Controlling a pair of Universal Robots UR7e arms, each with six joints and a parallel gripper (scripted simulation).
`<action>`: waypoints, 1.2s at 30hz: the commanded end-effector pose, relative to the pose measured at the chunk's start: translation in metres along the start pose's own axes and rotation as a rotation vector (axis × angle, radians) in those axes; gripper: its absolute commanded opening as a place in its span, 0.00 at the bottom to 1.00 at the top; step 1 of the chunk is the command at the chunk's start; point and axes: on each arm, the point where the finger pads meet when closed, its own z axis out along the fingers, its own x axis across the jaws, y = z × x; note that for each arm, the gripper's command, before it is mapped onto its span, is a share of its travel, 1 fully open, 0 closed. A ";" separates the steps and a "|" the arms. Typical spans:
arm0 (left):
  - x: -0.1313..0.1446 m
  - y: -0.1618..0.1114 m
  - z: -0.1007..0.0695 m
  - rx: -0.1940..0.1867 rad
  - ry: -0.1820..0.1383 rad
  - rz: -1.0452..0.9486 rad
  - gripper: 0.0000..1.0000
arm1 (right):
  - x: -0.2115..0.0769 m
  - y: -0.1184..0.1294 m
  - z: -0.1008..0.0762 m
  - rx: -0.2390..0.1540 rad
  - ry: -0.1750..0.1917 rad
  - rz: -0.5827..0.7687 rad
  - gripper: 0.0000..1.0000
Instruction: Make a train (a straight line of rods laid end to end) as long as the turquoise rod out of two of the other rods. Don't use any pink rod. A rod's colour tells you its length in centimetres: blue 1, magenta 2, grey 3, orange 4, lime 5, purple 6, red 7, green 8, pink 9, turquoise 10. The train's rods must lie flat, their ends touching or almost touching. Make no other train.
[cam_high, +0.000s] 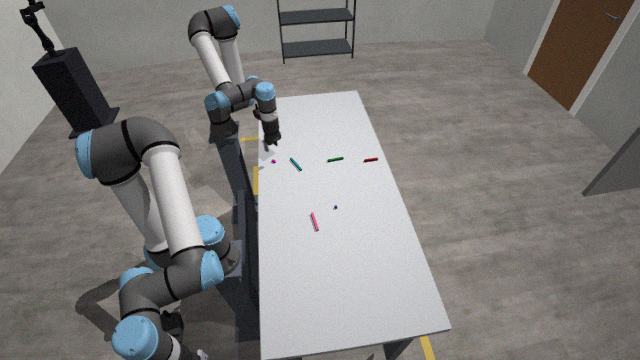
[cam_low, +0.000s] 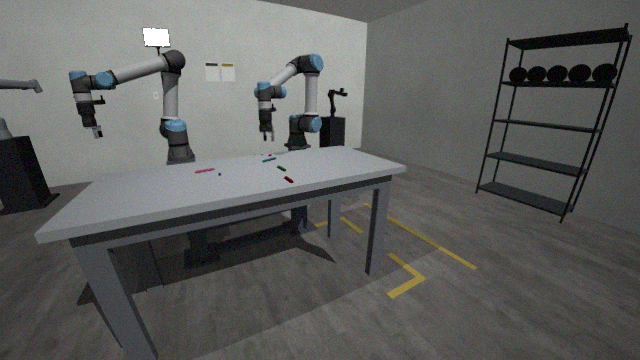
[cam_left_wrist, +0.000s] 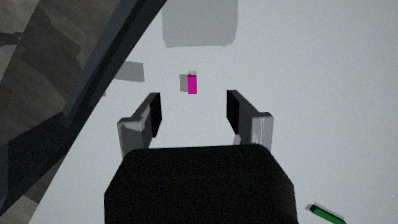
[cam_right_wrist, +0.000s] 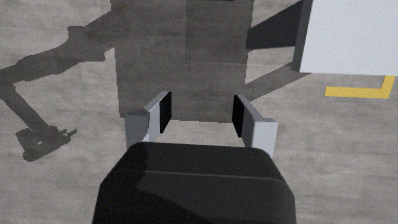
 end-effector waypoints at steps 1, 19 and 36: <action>0.000 0.000 -0.001 -0.002 0.000 0.000 1.00 | 0.000 0.000 0.000 -0.001 0.000 0.000 1.00; 0.000 0.001 -0.001 -0.002 0.000 -0.007 1.00 | 0.000 0.000 0.000 -0.001 0.000 0.000 1.00; 0.000 0.007 -0.001 -0.002 0.000 -0.118 1.00 | 0.000 0.000 0.000 -0.001 0.000 0.000 1.00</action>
